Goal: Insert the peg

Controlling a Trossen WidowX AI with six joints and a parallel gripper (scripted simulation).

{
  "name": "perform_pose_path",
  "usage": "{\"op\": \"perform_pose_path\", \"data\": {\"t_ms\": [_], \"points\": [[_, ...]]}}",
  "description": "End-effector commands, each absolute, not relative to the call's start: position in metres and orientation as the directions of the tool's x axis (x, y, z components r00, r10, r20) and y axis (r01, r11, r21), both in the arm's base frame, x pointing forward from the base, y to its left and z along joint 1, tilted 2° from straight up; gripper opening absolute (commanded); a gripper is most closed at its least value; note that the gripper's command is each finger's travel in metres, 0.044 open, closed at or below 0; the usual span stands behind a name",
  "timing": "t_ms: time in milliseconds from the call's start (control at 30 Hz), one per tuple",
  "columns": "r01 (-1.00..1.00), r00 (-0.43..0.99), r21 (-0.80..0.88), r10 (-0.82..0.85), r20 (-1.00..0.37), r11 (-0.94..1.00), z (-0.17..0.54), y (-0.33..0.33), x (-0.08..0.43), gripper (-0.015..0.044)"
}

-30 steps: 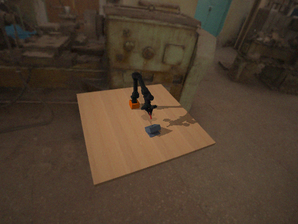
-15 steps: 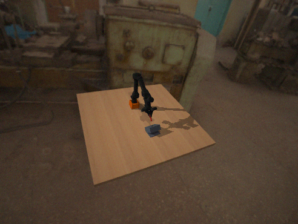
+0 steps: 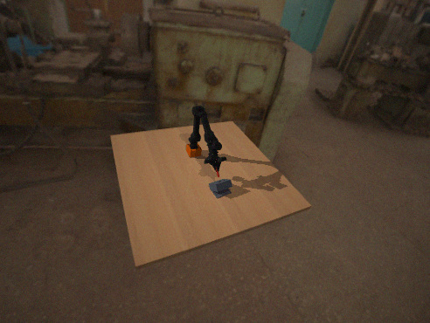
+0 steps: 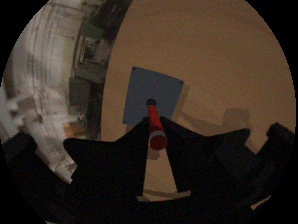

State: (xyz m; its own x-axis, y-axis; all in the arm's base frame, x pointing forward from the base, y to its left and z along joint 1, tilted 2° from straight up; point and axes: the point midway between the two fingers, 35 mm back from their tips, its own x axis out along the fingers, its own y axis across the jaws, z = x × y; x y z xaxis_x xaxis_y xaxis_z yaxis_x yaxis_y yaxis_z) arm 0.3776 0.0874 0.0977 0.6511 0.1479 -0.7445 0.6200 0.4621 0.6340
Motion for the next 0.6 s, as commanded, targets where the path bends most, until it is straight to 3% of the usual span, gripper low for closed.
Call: {"op": "perform_pose_path", "data": {"t_ms": [0,567], "points": [[0.619,0.650,0.634,0.152,-0.745,0.463,0.094,0.088,0.380,0.0000],[0.619,0.651,0.636,0.152,-0.743,0.461,0.081,0.090,0.391,0.0000]]}}
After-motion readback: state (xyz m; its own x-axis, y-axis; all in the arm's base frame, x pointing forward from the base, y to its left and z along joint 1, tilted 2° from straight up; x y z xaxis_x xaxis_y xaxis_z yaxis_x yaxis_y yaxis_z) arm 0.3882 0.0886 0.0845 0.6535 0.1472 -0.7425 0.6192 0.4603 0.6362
